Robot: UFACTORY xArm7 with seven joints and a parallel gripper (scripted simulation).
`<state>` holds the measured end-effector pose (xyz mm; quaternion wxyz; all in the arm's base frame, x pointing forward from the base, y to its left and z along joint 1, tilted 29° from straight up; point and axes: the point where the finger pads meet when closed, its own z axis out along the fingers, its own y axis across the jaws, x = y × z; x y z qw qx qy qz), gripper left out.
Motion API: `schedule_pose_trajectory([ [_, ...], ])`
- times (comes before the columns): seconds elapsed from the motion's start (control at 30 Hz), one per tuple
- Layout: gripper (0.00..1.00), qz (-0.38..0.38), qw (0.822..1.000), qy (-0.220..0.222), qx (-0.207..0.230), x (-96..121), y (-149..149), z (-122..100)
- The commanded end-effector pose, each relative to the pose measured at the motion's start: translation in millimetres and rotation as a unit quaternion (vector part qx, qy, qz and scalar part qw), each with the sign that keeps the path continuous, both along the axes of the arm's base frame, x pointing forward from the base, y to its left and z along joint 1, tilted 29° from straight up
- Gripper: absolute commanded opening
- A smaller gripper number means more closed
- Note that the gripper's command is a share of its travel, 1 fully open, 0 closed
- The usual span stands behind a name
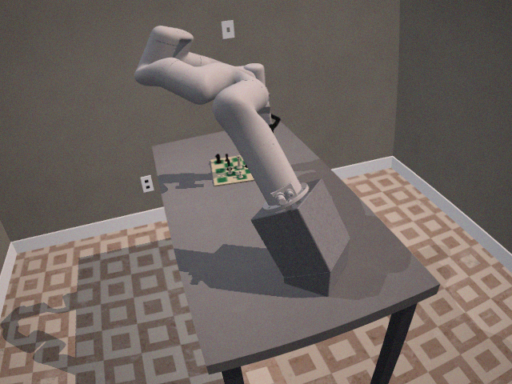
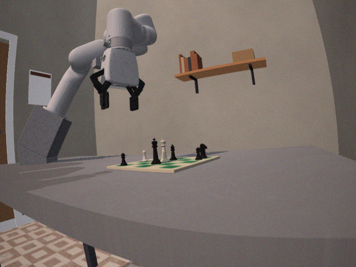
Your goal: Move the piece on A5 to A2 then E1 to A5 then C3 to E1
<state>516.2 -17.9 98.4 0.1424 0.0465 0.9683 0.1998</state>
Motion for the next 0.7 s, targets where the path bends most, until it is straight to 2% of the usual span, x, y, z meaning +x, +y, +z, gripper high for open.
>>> schedule_pose_trajectory([
  [0.0, 1.00, -0.003, 1.000, -0.002, 0.000, 0.2, -2.4, 1.2],
  [0.3, 1.00, -0.003, 1.000, -0.002, 0.000, 1.5, -1.1, -1.7],
  [0.47, 1.00, -0.003, 1.000, -0.002, 0.000, 13.4, 13.6, -36.5],
  [0.53, 1.00, -0.003, 1.000, -0.002, 0.000, 14.2, 14.9, -39.9],
  [0.57, 0.35, -0.003, 1.000, -0.002, 0.000, 14.2, 14.9, -39.9],
  [0.67, 0.35, -0.003, 1.000, -0.002, 0.000, 14.2, 14.9, -39.9],
])
